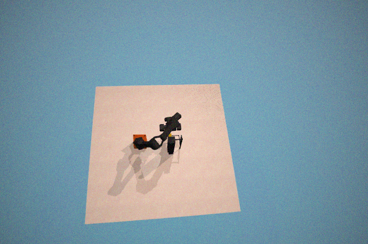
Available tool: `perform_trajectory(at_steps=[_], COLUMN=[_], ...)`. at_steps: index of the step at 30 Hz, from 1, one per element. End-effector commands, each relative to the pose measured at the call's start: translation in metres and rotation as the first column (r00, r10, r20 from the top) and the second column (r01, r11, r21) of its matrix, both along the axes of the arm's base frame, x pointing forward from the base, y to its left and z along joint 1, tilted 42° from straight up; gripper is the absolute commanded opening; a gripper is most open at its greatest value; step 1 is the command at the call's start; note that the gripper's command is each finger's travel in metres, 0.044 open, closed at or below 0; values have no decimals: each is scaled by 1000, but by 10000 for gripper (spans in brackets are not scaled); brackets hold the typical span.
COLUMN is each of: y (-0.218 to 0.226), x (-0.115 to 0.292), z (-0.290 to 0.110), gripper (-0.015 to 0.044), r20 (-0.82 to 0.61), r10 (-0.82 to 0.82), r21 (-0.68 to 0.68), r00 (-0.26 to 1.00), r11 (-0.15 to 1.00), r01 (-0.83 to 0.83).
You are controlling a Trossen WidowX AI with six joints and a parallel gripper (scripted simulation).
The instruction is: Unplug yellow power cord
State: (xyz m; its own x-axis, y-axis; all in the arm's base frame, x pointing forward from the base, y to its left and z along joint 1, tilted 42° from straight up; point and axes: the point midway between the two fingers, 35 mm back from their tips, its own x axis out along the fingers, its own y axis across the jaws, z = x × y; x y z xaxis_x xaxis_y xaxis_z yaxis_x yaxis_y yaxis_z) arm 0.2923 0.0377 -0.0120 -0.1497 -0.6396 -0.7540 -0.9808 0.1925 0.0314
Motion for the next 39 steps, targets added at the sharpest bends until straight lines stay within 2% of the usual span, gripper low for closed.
perform_trajectory(at_steps=[1, 21, 39], y=[-5, -28, -36], x=[-1, -7, -9], z=[5, 25, 16], gripper=[160, 160, 160], r20=[-4, -5, -5], r10=[5, 5, 5], r21=[-4, -6, -6], r00=[1000, 1000, 1000], r11=[1000, 1000, 1000], r01=[-5, -5, -5])
